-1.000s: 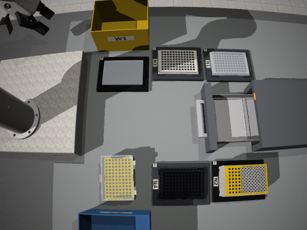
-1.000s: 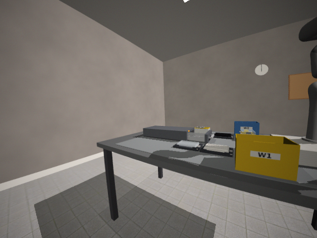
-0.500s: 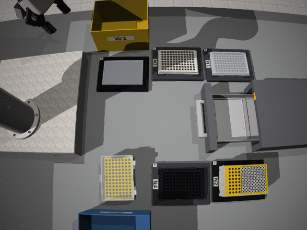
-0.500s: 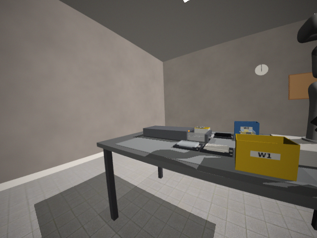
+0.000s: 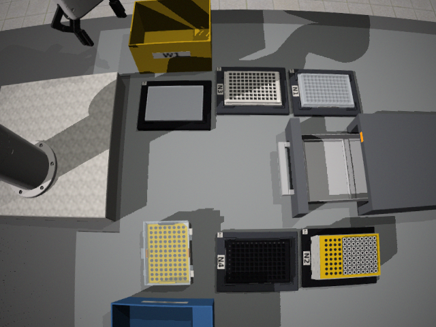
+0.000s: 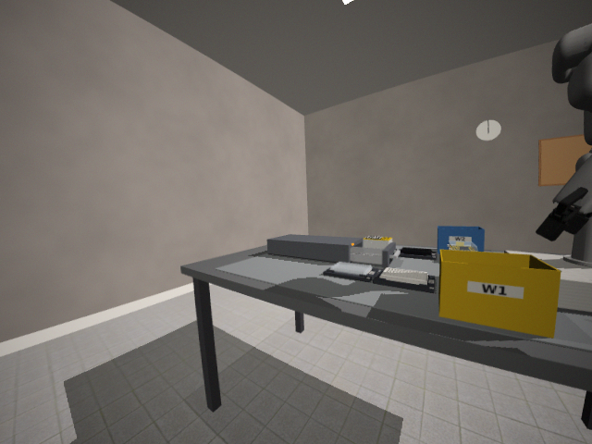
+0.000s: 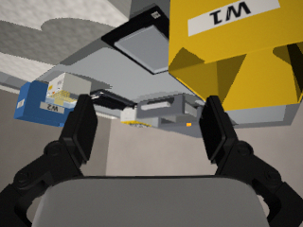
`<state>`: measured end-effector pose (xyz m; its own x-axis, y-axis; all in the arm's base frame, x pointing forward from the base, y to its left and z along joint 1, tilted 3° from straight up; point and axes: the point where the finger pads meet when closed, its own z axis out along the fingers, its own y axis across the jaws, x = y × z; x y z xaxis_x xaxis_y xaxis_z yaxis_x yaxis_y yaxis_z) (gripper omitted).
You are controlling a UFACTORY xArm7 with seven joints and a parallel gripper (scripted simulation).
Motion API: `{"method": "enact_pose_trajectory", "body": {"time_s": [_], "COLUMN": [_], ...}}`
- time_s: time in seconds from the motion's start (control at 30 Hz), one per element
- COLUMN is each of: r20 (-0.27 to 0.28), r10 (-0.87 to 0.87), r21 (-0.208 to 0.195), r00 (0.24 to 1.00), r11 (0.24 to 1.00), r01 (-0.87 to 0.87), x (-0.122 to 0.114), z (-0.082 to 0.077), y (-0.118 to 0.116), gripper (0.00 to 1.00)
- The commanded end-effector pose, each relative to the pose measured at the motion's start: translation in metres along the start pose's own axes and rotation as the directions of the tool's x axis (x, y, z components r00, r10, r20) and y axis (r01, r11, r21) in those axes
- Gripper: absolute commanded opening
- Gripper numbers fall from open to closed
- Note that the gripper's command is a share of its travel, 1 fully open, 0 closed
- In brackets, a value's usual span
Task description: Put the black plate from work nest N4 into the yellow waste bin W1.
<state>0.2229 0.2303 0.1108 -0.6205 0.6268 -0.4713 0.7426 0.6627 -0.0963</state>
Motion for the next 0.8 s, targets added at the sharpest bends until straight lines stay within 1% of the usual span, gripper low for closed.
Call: {"method": "enact_pose_trajectory", "body": {"time_s": [0.0, 0.03, 0.2, 0.27, 0.3, 0.53, 0.6, 0.77], "r20": [-0.028, -0.028, -0.053, -0.062, -0.065, -0.074, -0.074, -0.069], "r10": [0.118, 0.118, 0.274, 0.335, 0.366, 0.565, 0.565, 0.69], "r21": [0.028, 0.028, 0.075, 0.094, 0.104, 0.174, 0.174, 0.224], "r00": [0.993, 0.993, 0.96, 0.94, 0.929, 0.822, 0.822, 0.721], "r11": [0.993, 0.993, 0.96, 0.94, 0.928, 0.819, 0.819, 0.715], "r01": [-0.117, -0.117, -0.27, -0.329, -0.358, -0.547, -0.547, -0.663], "x": [-0.015, -0.015, -0.038, -0.038, -0.042, -0.071, -0.071, -0.092], "z": [0.003, 0.003, 0.01, 0.01, 0.012, 0.021, 0.021, 0.027], "y": [0.007, 0.007, 0.015, 0.015, 0.016, 0.022, 0.022, 0.025], "gripper": [1.0, 1.0, 1.0, 1.0, 1.0, 1.0, 1.0, 1.0]}}
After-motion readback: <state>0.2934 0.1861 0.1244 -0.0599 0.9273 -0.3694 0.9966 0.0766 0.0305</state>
